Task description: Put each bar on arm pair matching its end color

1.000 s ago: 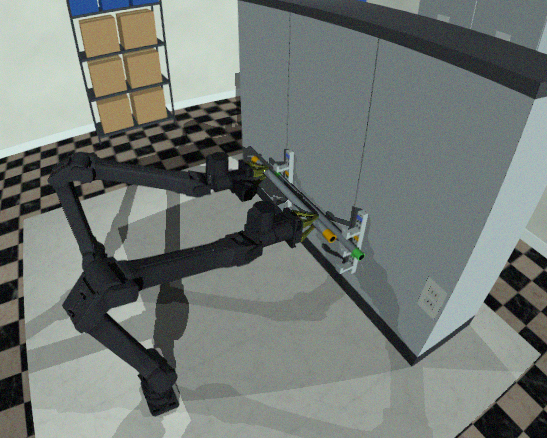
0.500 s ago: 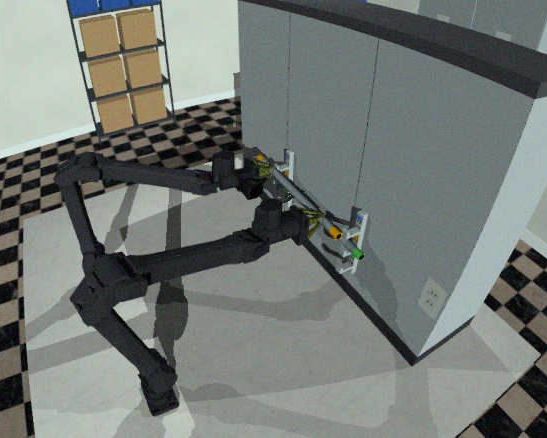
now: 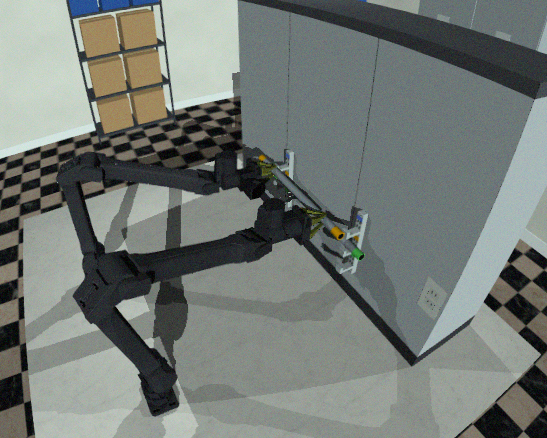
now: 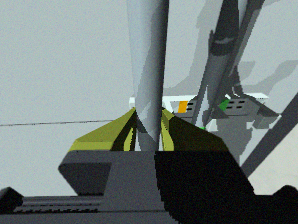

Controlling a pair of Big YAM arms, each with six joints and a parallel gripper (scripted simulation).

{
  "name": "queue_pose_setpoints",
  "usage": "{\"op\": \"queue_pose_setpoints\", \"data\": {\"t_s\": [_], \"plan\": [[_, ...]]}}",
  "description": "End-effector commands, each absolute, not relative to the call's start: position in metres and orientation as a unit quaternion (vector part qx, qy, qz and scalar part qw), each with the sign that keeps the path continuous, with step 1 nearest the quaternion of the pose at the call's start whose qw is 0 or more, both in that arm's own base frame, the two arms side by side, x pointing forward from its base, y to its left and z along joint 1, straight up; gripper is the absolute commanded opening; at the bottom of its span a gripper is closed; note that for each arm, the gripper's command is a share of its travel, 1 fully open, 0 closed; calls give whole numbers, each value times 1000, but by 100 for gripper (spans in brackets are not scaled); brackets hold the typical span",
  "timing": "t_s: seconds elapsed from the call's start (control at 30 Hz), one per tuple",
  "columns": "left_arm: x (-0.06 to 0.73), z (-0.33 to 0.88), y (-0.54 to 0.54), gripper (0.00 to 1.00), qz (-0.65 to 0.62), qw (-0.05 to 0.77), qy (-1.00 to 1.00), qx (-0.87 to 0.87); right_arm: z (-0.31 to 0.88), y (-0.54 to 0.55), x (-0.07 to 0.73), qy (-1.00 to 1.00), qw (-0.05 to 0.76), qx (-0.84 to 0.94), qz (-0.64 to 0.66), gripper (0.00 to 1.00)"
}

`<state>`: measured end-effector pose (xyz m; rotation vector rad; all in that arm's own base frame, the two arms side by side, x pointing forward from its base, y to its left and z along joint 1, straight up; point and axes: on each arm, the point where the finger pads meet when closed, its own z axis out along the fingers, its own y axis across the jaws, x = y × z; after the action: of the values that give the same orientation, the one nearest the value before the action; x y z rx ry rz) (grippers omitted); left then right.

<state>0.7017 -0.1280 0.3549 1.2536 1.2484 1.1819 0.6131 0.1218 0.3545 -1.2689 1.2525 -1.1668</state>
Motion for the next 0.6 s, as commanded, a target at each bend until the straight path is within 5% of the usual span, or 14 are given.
{"op": "queue_pose_setpoints", "data": {"t_s": [0.0, 0.57], "plan": [[715, 406, -122, 0, 505, 507, 499, 489, 415, 120, 627, 496, 518, -485, -501, 0], [721, 408, -122, 0, 505, 507, 499, 489, 417, 120, 635, 496, 518, -485, -501, 0]]}}
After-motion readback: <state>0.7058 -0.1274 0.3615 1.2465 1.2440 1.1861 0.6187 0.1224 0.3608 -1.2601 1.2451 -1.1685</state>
